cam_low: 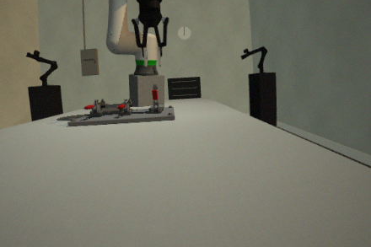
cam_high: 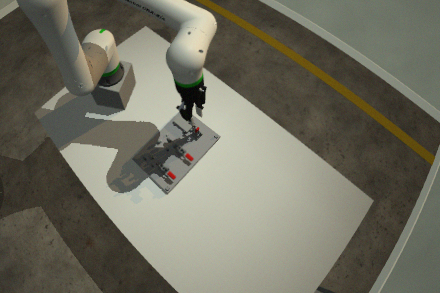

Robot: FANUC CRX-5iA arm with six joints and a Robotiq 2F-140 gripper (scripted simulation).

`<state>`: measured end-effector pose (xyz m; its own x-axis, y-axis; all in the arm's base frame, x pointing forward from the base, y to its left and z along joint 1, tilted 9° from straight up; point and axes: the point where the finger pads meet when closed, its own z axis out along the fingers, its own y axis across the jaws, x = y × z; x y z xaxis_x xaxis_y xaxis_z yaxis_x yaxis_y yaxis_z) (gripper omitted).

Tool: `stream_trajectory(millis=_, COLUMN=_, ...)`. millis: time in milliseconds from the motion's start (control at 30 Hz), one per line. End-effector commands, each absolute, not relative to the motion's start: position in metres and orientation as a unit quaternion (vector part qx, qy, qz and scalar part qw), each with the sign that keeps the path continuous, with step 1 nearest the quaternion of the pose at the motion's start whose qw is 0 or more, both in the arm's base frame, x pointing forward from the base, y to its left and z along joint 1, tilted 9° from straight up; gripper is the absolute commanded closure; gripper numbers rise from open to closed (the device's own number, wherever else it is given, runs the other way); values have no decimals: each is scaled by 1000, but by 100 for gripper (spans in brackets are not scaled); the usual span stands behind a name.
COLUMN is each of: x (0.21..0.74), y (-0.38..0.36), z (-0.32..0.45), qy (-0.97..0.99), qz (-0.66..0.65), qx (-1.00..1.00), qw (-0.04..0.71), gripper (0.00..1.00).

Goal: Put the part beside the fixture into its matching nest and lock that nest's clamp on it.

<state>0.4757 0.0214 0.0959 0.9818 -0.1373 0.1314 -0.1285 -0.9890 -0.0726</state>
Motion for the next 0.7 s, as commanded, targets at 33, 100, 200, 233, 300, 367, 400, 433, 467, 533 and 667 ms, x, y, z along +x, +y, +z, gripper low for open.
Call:
stream_trajectory(millis=33, x=476, y=22, z=93, qy=67, qz=-68, qx=-995, qw=32, gripper=72)
stream_trajectory(millis=100, x=477, y=22, z=90, qy=67, qz=-68, qx=-995, qw=32, gripper=72)
stream_trajectory(millis=200, x=478, y=22, z=84, qy=67, qz=-68, qx=-995, qw=32, gripper=72)
stream_trajectory(millis=233, x=478, y=22, z=84, qy=67, qz=-68, qx=-995, qw=32, gripper=72)
stream_trajectory(millis=300, x=478, y=22, z=82, qy=67, qz=-68, qx=-995, qw=32, gripper=72)
stream_trajectory(millis=367, x=479, y=22, z=76, qy=67, qz=-68, qx=-995, qw=32, gripper=72)
stream_trajectory(millis=400, x=479, y=23, z=73, qy=67, qz=-68, qx=-995, qw=32, gripper=72)
stream_trajectory(millis=433, x=480, y=23, z=70, qy=67, qz=-68, qx=-995, qw=32, gripper=72)
stream_trajectory(millis=467, x=480, y=23, z=67, qy=67, qz=-68, qx=-995, qw=32, gripper=72)
stream_trajectory(millis=533, x=481, y=23, z=60, qy=67, qz=-68, qx=-995, qw=32, gripper=72)
stream_trajectory(millis=667, x=483, y=24, z=46, qy=67, qz=-68, qx=-995, qw=32, gripper=72)
